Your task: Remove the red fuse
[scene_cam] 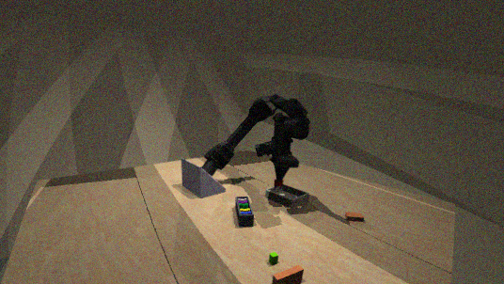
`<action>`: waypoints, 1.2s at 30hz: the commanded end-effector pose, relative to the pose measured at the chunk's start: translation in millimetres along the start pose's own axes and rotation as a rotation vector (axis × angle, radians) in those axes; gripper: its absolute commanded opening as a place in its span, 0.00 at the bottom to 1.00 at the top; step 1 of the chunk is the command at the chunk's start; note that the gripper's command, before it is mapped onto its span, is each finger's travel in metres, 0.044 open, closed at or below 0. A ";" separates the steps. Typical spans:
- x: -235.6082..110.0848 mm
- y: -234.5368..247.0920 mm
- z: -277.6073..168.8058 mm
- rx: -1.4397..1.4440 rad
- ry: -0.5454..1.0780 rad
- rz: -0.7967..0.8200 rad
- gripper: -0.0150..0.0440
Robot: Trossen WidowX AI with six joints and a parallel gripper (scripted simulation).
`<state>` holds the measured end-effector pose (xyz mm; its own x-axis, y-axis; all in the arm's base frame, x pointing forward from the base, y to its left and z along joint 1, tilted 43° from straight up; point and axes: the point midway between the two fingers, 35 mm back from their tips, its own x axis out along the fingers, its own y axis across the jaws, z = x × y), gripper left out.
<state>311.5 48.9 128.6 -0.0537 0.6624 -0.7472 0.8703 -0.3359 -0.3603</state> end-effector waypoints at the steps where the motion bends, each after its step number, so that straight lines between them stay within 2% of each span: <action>1: -0.9 -27.9 -28.2 0.002 0.011 -0.005 0.25; 8: -1.4 -63.7 -55.5 0.000 0.022 -0.018 0.25; 15: -0.4 -63.6 -55.5 0.000 0.022 -0.018 0.25; 36: 32.9 -64.1 -56.6 -0.001 0.024 -0.018 0.25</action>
<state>283.4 125.4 163.8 -0.0544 0.6812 -0.7301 0.8733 -0.3220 -0.3656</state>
